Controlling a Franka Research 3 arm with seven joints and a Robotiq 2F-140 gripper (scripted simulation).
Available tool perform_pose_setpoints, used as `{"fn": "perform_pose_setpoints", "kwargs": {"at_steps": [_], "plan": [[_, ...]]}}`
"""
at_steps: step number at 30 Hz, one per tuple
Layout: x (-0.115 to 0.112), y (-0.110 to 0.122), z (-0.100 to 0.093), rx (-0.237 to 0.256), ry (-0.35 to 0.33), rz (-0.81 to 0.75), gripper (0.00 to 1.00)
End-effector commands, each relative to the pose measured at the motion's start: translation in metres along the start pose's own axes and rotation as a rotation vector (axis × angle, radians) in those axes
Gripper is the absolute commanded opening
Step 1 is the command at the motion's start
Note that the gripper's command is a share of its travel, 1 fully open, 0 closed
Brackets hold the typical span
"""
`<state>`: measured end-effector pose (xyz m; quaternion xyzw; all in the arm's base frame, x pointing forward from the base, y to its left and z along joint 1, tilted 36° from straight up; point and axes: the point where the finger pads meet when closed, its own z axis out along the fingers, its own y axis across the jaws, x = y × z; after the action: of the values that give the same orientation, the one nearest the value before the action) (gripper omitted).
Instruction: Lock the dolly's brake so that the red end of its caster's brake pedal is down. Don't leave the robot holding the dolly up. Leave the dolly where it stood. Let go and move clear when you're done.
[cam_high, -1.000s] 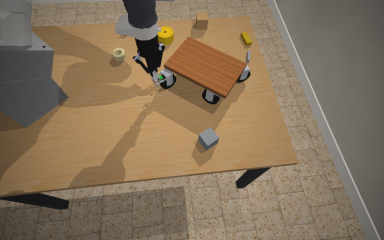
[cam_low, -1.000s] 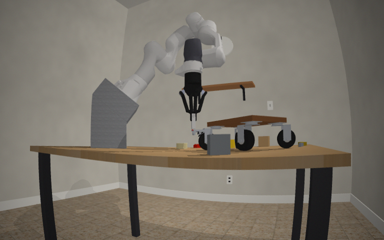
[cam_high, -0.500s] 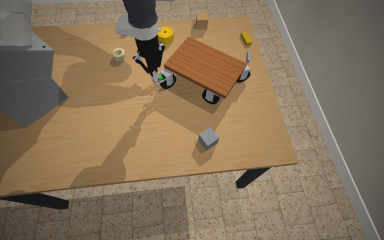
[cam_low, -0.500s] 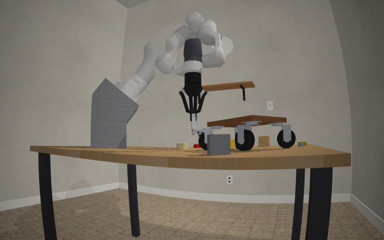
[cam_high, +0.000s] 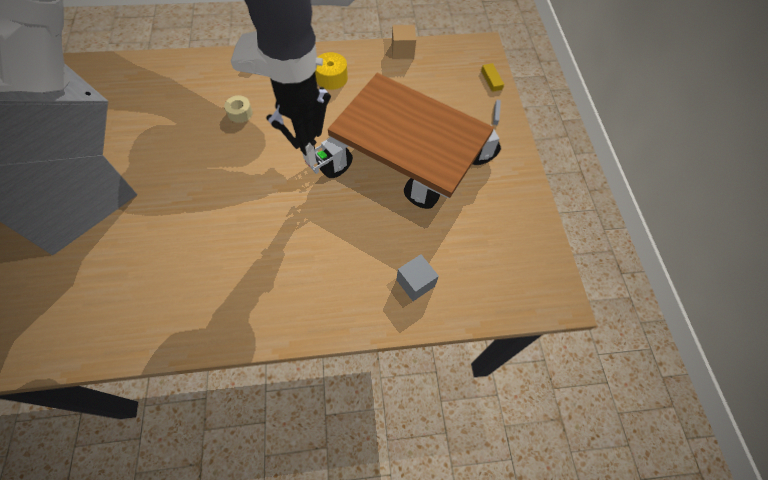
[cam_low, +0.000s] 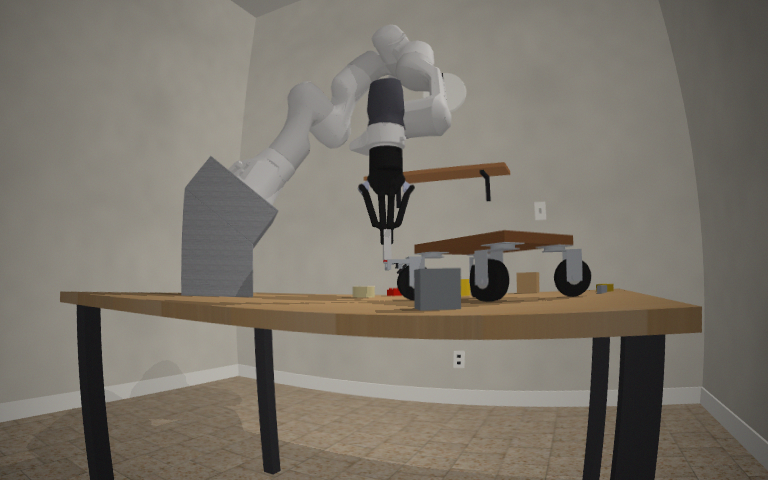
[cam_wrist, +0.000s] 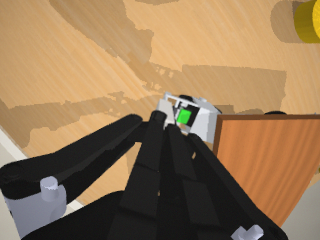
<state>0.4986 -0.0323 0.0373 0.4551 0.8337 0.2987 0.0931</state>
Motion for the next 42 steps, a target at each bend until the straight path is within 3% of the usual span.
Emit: {"fn": "perform_pose_setpoints", "kwargs": {"at_steps": [1, 42], "plan": [[0.0004, 0.0000, 0.0027, 0.001, -0.001, -0.009, 0.00], [0.0004, 0.0000, 0.0095, 0.001, -0.001, -0.009, 0.00]]}}
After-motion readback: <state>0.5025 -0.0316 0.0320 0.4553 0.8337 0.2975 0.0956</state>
